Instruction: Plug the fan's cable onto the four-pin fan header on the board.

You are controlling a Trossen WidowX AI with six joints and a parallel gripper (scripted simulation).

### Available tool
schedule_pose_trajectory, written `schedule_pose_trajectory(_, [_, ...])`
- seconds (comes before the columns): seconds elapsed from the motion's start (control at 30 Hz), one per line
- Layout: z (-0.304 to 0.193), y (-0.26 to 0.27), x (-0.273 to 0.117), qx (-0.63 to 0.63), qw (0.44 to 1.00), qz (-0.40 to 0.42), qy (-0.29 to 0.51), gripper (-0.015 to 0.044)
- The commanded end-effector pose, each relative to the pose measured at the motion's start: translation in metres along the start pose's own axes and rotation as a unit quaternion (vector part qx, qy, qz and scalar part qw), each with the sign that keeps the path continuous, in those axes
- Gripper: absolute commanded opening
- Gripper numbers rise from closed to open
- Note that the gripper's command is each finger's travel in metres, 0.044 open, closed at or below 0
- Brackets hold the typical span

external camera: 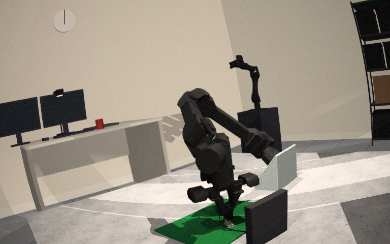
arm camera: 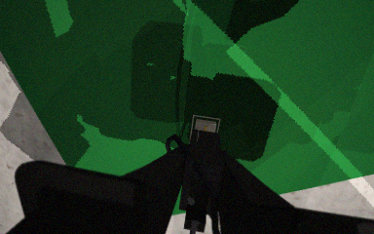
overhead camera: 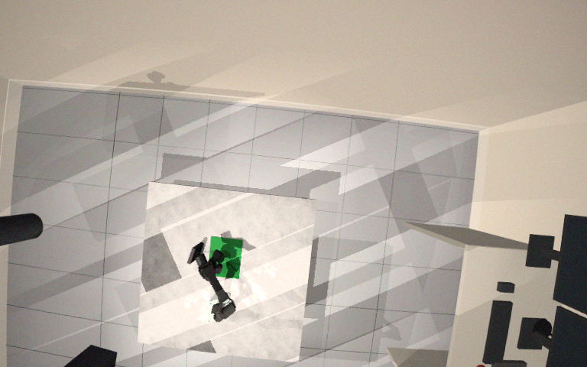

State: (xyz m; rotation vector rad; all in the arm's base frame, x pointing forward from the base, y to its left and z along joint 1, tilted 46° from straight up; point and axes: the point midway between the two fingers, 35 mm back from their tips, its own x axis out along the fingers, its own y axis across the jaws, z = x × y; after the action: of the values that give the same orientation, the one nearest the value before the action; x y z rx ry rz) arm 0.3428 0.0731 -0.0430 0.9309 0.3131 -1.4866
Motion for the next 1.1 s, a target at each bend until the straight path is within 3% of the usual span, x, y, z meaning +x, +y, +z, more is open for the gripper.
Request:
schedule_pose_trajectory(0.0, [0.0,0.0,0.002,-0.005,1.0,0.001,-0.002,0.0])
schedule_pose_trajectory(1.07, [0.0,0.0,0.014,-0.006,1.0,0.001,-0.002,0.0])
